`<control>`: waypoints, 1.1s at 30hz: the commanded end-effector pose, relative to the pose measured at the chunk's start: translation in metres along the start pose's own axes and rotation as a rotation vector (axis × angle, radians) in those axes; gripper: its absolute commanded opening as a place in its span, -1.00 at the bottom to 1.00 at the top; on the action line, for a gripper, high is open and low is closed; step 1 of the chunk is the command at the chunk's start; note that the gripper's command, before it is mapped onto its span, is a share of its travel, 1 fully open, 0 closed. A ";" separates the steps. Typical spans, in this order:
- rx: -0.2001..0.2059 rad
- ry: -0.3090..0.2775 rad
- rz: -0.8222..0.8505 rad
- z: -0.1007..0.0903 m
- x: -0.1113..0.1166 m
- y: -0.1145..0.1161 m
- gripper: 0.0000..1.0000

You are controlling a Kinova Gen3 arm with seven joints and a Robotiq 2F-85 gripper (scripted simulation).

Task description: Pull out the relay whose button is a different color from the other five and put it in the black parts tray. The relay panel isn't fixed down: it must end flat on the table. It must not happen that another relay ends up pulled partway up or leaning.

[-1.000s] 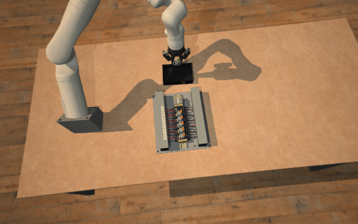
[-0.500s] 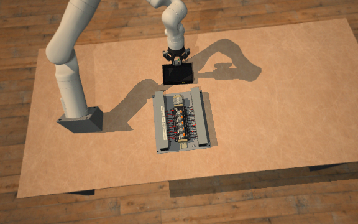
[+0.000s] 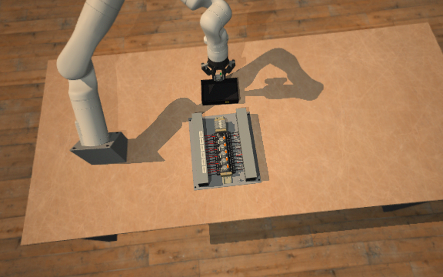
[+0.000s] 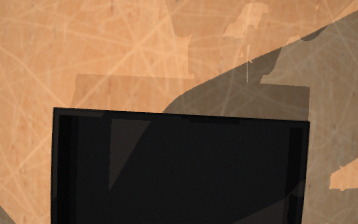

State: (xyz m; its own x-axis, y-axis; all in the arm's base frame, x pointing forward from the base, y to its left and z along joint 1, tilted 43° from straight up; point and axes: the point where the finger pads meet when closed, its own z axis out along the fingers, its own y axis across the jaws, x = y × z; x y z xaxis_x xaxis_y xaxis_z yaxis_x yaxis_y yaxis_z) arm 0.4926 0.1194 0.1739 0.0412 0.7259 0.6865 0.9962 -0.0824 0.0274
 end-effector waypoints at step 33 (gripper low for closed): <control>-0.002 0.000 0.000 0.037 0.000 0.001 -1.00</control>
State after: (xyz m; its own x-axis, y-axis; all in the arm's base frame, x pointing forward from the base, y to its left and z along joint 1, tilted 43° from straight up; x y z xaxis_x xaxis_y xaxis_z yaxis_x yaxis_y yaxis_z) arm 0.4952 0.1428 0.1491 0.0412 0.7260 0.6865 0.9962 -0.0824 0.0273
